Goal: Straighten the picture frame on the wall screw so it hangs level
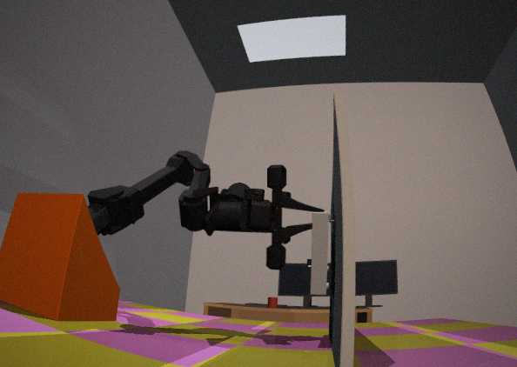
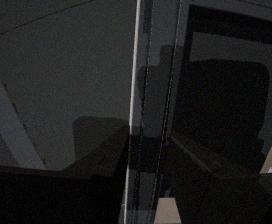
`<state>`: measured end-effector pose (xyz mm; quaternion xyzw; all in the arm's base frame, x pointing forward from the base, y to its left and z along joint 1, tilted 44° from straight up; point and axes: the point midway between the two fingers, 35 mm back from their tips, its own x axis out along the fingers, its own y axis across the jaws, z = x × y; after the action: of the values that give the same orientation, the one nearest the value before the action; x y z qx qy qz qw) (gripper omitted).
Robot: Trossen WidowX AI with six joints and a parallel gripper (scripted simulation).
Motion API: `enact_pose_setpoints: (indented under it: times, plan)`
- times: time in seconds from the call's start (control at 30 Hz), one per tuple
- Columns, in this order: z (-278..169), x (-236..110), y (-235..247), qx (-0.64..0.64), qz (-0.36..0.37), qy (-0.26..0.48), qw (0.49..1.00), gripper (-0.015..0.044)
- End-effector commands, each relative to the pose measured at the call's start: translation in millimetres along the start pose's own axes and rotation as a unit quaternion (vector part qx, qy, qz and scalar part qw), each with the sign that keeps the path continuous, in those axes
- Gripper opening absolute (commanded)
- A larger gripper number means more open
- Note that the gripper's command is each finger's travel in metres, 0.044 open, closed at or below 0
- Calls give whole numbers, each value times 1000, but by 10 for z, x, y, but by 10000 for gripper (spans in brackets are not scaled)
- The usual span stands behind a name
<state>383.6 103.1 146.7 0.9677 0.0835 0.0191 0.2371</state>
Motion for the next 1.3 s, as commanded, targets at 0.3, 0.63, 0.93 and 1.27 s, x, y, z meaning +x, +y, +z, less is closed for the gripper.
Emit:
enact_pose_setpoints:
  times: [0.3, 0.63, 0.93, 1.27]
  plan:
    - [-49, 6, 14, -1, 7, 5, 1000, 0]
    - [-70, 5, 17, 0, 7, 5, 1000, 0]
    - [-71, 5, 6, 0, 7, 5, 1000, 0]
    - [-71, 5, 16, 0, 7, 5, 1000, 0]
